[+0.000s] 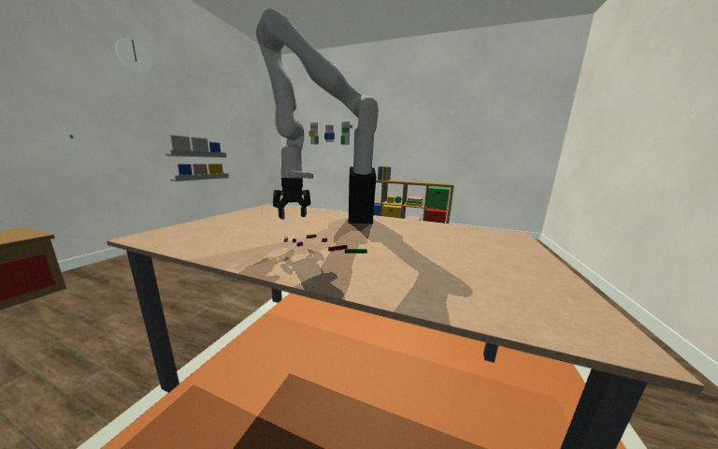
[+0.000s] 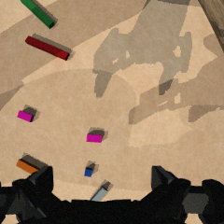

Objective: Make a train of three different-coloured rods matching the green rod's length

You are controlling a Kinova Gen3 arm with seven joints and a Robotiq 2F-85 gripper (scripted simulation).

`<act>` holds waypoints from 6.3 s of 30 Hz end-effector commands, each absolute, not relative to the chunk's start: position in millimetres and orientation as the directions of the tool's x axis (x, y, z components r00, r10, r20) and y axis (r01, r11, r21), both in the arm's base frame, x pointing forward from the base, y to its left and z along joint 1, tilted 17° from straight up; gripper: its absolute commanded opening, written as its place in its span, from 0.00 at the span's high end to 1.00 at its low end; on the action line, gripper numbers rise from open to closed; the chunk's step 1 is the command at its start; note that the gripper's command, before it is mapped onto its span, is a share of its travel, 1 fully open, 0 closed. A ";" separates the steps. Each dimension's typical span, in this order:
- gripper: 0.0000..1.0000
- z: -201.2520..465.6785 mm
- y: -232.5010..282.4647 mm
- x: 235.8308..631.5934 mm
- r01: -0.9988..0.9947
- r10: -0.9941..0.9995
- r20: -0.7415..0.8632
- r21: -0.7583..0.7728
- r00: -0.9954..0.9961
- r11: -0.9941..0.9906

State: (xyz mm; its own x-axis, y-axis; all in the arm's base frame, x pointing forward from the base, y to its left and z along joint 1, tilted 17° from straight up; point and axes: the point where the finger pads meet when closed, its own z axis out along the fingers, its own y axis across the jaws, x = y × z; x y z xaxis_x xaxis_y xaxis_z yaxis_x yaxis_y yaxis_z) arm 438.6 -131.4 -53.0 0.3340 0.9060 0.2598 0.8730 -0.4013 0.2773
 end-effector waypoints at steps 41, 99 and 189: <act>0.00 -65.5 -131.9 347.4 0.665 0.669 0.268 0.120 0.693 -0.737; 0.00 -65.6 -131.8 345.3 0.659 0.662 0.267 0.117 0.700 -0.743; 0.00 -72.2 68.8 399.8 0.659 0.662 0.267 0.117 0.700 -0.743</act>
